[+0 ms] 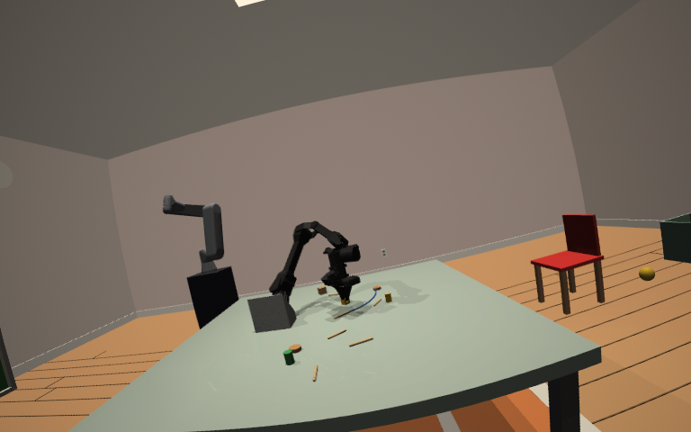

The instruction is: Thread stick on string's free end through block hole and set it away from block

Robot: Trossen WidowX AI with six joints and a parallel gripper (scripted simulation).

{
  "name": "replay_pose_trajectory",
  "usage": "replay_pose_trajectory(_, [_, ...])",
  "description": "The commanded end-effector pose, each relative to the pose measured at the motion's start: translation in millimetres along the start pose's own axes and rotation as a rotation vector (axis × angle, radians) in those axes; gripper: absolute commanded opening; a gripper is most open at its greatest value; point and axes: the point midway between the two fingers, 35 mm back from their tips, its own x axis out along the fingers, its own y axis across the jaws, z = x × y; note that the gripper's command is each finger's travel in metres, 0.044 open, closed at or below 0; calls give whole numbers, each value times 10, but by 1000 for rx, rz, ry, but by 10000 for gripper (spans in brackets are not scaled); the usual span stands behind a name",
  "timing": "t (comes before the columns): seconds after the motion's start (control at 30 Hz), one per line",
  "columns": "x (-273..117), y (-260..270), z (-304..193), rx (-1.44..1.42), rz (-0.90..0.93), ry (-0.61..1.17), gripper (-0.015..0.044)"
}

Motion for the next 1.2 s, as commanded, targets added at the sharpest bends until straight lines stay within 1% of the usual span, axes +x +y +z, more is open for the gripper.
replay_pose_trajectory(0.0, [80,-4,13,5,-4,-6,124])
replay_pose_trajectory(0.97, [553,-19,16,5,-7,-4,124])
replay_pose_trajectory(1.17, [576,-22,17,5,-7,-4,124])
